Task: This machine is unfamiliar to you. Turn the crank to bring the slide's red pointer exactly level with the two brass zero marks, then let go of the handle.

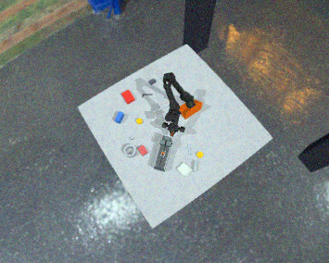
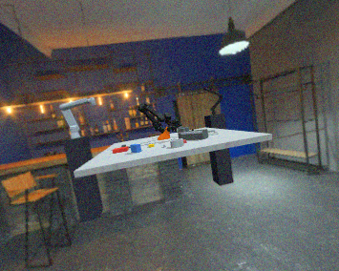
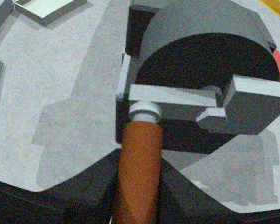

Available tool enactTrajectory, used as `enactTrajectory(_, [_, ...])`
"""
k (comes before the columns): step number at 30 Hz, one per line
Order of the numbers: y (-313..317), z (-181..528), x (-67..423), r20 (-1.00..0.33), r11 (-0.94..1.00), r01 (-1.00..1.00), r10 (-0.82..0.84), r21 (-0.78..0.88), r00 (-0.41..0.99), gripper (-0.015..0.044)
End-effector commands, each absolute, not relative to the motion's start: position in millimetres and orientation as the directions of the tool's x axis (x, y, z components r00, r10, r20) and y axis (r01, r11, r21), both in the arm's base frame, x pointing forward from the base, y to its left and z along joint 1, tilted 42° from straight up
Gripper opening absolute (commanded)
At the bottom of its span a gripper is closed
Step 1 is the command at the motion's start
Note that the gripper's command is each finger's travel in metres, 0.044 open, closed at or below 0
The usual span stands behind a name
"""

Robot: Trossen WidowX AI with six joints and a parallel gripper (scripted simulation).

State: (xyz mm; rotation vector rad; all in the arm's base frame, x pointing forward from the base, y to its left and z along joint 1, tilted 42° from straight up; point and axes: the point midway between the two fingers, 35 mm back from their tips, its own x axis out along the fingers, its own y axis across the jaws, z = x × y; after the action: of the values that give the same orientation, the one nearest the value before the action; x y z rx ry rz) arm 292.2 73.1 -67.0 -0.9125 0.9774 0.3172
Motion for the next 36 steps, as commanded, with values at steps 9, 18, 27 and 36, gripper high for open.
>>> enactTrajectory(9, [63.9, -73.5, 294.1, -0.824, 0.602, -0.608, -0.159, -0.518, 0.544, 0.0])
enactTrajectory(18, [59.1, -75.2, 295.9, -0.824, 0.602, -0.608, -0.16, -0.518, 0.544, 0.0])
enactTrajectory(27, [56.8, -75.4, 297.1, -0.824, 0.602, -0.608, -0.16, -0.518, 0.544, 0.0])
enactTrajectory(36, [56.8, -75.5, 296.8, -0.824, 0.602, -0.608, -0.16, -0.518, 0.544, 0.0])
